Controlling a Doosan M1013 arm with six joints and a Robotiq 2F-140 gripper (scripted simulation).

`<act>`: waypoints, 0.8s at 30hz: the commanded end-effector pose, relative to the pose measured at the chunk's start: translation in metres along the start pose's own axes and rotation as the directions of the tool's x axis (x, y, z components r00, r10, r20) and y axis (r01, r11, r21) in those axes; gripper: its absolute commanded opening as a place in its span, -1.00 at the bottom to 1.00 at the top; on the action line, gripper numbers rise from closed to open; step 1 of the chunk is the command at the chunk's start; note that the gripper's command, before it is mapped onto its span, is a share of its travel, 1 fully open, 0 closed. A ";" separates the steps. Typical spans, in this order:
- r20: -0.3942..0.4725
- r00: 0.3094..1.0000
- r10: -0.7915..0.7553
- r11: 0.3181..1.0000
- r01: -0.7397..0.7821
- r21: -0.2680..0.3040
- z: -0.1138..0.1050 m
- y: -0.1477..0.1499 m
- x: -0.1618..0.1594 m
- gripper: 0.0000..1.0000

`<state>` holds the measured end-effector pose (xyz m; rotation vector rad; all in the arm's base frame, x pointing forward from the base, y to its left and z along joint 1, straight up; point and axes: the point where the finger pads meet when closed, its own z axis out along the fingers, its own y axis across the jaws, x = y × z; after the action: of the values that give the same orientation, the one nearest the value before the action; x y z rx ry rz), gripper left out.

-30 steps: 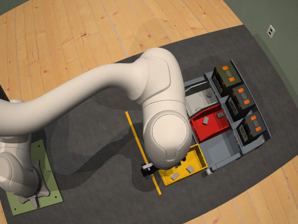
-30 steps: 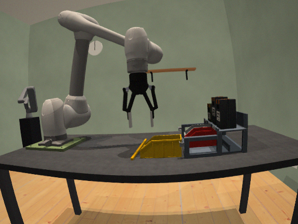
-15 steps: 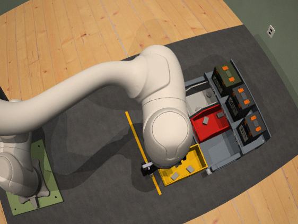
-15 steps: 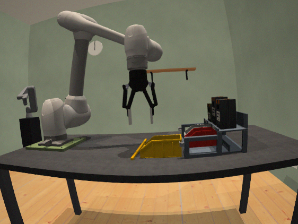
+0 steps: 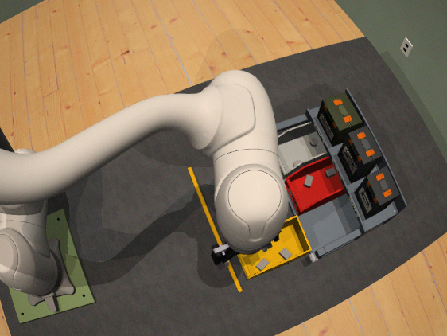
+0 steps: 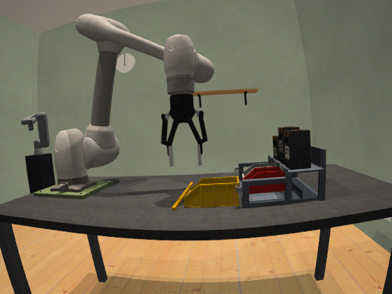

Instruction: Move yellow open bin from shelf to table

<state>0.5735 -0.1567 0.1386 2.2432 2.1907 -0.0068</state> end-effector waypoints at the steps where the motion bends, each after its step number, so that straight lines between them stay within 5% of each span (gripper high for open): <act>1: 0.000 1.000 0.000 1.000 0.000 0.000 0.000 0.000 0.000 0.15; 24: 0.000 1.000 0.000 1.000 0.000 0.000 0.005 0.000 0.000 0.15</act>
<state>0.5736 -0.1567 0.1338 2.2433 2.1908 -0.0068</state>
